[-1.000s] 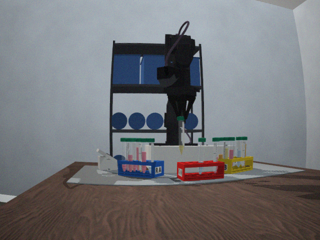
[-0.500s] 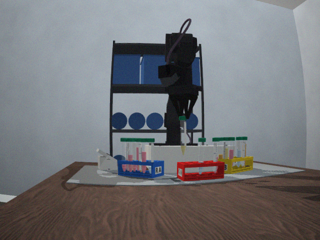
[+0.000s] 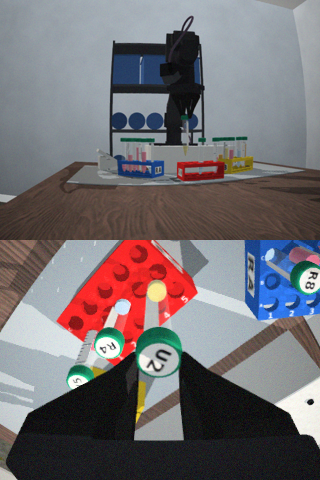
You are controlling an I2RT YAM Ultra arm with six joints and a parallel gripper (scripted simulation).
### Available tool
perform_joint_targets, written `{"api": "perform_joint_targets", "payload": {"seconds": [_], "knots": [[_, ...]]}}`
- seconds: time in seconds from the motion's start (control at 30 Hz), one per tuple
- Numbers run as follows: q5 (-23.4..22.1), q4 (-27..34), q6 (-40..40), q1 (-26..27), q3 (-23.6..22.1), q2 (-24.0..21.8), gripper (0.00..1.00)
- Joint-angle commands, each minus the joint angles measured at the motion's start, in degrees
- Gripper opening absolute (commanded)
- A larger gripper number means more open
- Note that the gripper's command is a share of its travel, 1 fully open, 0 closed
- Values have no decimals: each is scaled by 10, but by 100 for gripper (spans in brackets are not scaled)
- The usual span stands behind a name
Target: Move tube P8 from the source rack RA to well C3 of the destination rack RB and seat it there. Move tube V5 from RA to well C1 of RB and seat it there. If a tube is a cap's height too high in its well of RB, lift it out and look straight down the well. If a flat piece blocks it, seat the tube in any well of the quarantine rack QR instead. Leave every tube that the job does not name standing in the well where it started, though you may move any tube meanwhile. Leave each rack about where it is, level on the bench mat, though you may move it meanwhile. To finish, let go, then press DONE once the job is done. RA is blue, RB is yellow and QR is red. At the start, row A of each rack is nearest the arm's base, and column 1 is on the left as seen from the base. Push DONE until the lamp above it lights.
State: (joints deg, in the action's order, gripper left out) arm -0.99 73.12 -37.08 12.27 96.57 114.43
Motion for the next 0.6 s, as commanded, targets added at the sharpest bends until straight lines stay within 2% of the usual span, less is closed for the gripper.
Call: {"api": "perform_joint_targets", "payload": {"seconds": [0.0,0.03,0.57], "knots": [[1,15,-3,0,27,10,0],[0,9,-1,0,16,0,0],[0,9,-1,0,16,0,0]]}}
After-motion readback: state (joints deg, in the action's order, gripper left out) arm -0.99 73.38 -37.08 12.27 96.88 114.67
